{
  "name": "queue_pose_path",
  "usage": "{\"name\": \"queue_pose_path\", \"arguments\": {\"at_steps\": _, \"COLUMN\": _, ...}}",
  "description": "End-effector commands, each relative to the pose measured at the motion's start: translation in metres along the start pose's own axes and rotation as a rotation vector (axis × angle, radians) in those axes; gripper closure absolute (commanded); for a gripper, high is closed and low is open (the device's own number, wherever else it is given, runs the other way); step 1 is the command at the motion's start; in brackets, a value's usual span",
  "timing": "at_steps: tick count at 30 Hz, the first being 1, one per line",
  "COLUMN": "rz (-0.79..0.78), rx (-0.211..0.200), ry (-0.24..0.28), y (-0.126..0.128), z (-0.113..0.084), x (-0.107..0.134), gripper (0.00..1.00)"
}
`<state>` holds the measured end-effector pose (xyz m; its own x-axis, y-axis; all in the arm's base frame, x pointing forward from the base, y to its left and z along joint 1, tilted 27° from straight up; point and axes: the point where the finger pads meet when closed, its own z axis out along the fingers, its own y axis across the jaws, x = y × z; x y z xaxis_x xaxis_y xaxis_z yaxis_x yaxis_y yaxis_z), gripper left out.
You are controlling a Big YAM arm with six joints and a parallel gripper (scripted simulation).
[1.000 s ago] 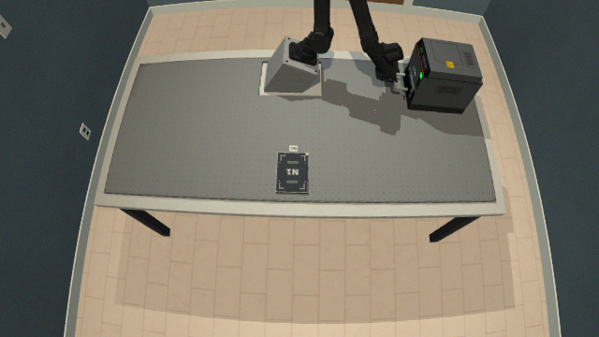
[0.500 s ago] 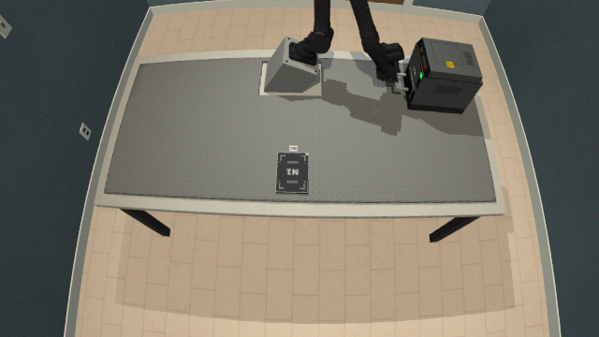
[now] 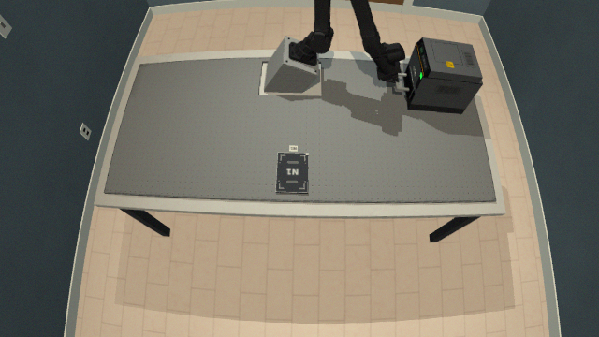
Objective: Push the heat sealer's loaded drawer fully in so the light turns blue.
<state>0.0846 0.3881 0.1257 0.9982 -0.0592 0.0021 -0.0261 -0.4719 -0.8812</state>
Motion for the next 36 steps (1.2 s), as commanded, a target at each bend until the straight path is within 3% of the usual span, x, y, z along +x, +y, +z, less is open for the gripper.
{"name": "queue_pose_path", "arguments": {"at_steps": 1, "rz": 0.002, "rx": 0.021, "ry": 0.003, "y": -0.019, "z": 0.007, "x": 0.001, "gripper": 1.0}}
{"name": "queue_pose_path", "arguments": {"at_steps": 23, "rz": 0.0, "rx": 0.039, "ry": 0.0, "y": -0.049, "z": 0.024, "x": 0.0, "gripper": 1.0}}
{"name": "queue_pose_path", "arguments": {"at_steps": 36, "rz": -0.001, "rx": 0.041, "ry": 0.0, "y": -0.049, "z": 0.024, "x": 0.0, "gripper": 1.0}}
